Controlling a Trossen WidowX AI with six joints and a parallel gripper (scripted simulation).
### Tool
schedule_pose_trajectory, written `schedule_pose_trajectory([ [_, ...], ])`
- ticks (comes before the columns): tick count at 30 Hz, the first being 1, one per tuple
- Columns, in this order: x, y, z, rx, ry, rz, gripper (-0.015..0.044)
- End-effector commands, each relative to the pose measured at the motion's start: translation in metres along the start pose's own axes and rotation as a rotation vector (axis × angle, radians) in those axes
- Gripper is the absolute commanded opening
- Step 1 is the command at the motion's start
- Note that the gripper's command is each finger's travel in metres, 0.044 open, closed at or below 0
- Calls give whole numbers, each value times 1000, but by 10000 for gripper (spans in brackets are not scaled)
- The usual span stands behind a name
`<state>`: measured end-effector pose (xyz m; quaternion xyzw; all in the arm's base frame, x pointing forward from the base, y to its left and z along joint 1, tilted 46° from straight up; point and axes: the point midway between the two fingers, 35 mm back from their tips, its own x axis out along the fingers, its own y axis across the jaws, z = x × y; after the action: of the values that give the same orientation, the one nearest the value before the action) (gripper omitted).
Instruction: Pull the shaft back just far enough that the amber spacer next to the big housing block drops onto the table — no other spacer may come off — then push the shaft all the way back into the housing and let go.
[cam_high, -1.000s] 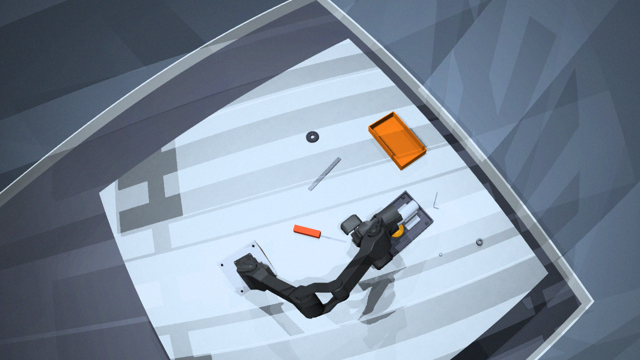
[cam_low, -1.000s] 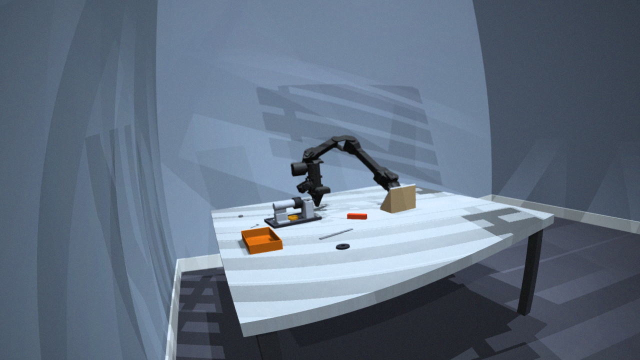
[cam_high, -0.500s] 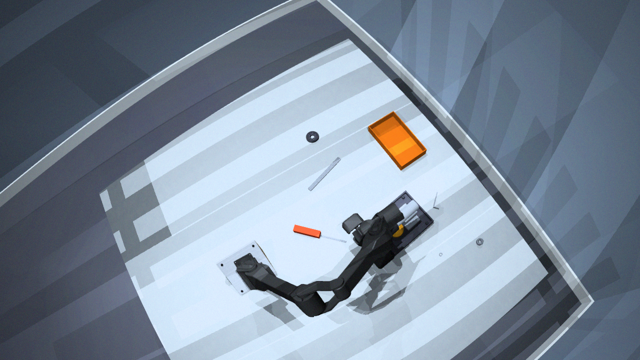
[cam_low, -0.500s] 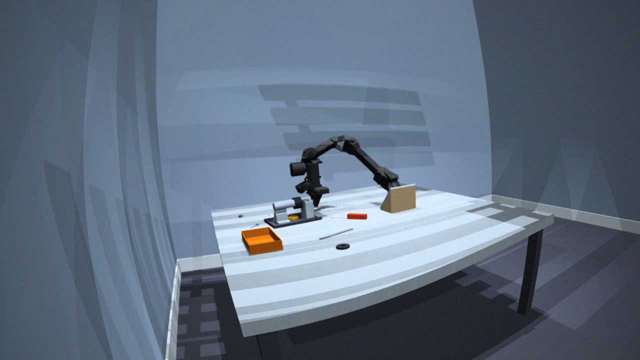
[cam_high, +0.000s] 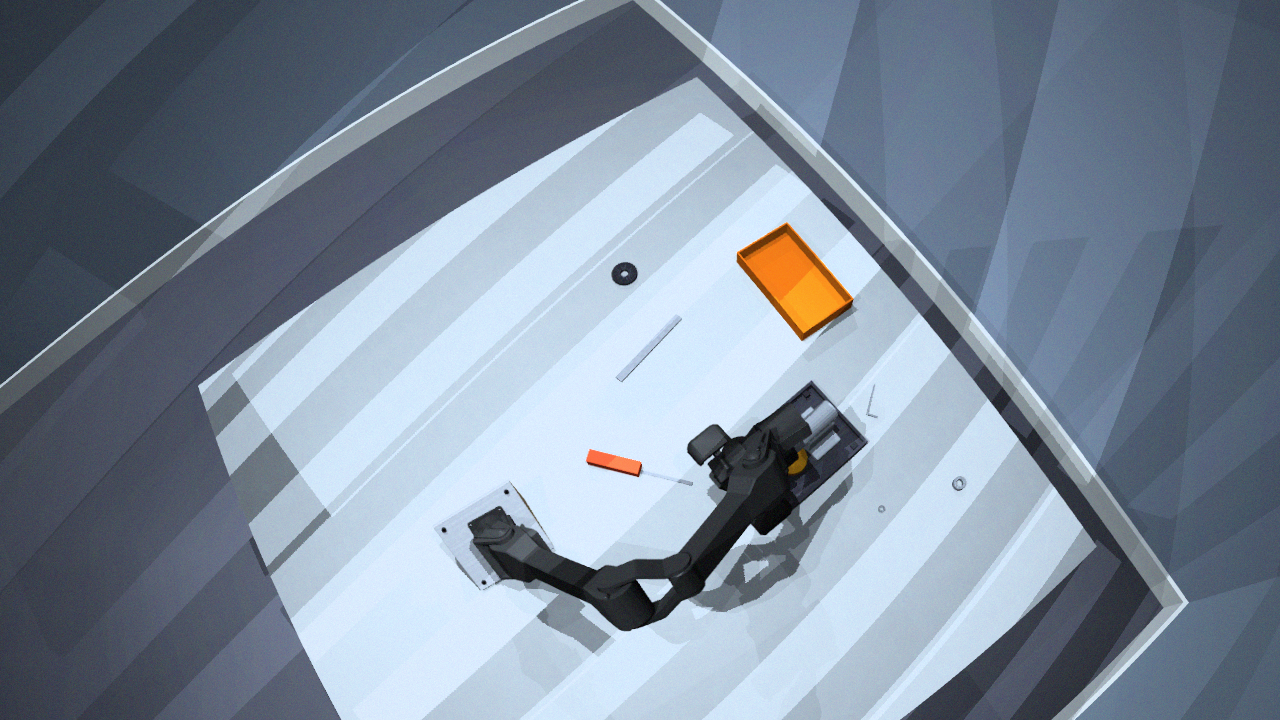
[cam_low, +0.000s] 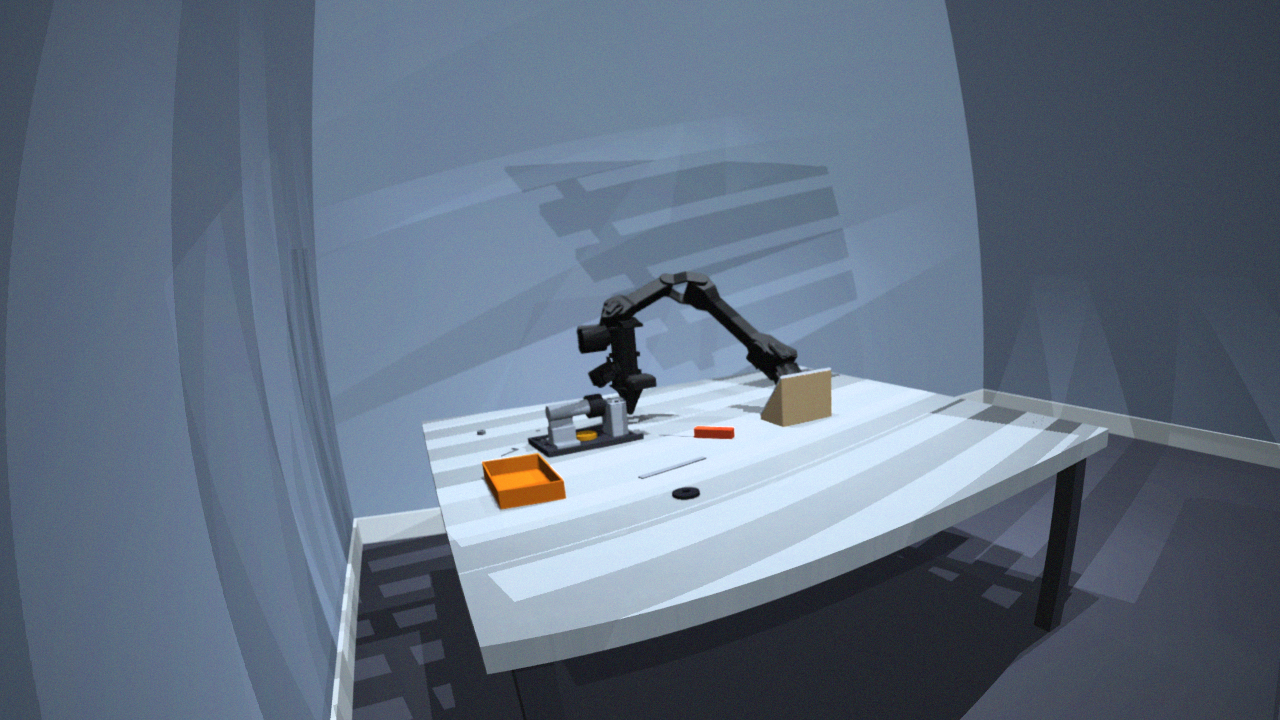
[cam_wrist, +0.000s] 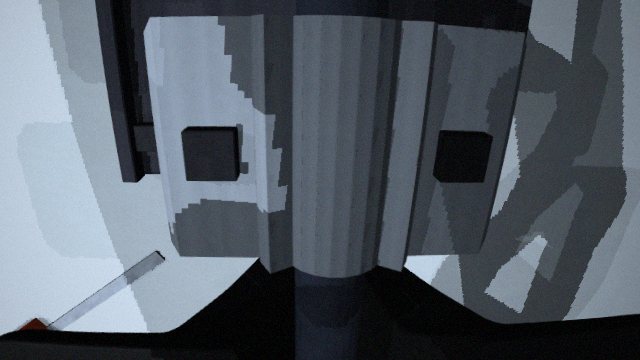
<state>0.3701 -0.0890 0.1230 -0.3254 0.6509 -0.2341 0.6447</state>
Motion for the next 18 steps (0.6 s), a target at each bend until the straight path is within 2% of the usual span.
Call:
schedule_pose_trajectory([
  [1, -1, 0, 3, -1, -4, 2, 0],
  [16, -2, 1, 6, 0, -4, 2, 0],
  [18, 0, 0, 2, -6, 9, 1, 53],
])
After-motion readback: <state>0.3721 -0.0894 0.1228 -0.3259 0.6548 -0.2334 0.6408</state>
